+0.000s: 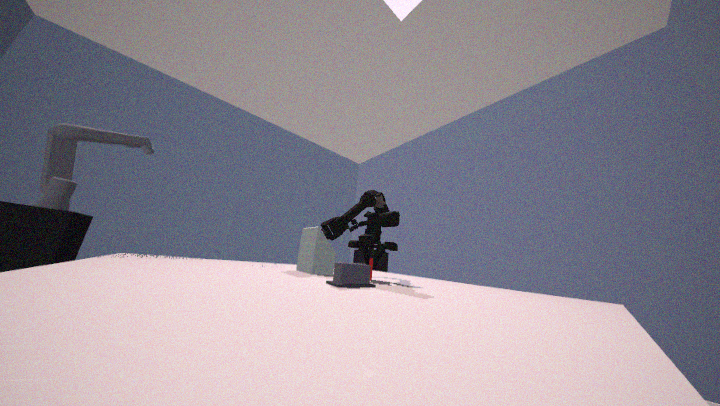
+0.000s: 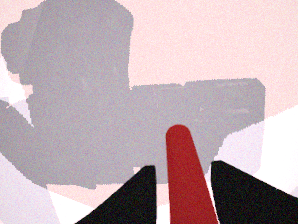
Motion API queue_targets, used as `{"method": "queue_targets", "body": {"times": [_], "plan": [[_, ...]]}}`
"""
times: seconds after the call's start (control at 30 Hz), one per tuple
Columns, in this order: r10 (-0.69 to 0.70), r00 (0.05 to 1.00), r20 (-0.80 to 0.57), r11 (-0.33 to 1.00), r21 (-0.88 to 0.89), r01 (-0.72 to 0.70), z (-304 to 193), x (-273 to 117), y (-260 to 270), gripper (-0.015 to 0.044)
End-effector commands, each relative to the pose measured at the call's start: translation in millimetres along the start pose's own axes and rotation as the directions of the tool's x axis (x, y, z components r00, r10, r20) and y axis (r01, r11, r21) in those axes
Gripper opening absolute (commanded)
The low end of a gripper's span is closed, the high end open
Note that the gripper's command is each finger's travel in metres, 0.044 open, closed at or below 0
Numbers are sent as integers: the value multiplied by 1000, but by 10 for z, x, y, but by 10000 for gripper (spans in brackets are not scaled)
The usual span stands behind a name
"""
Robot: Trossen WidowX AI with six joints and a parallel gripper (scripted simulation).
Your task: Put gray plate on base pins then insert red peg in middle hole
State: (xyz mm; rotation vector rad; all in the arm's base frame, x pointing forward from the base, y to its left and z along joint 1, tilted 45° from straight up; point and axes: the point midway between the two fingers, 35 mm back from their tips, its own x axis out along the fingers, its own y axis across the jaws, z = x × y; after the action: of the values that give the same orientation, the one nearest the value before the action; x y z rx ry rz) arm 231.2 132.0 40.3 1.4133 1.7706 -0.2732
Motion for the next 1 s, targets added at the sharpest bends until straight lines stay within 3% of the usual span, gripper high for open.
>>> {"method": "queue_targets", "body": {"times": [0.0,0.37,0.97], "plan": [[-2,1000,-6,1000,7,2,-4,10,-11,13],[-2,1000,-4,1000,7,2,7,-37,-3,0],[-7,1000,8,1000,7,7,85,-575,28,0]]}}
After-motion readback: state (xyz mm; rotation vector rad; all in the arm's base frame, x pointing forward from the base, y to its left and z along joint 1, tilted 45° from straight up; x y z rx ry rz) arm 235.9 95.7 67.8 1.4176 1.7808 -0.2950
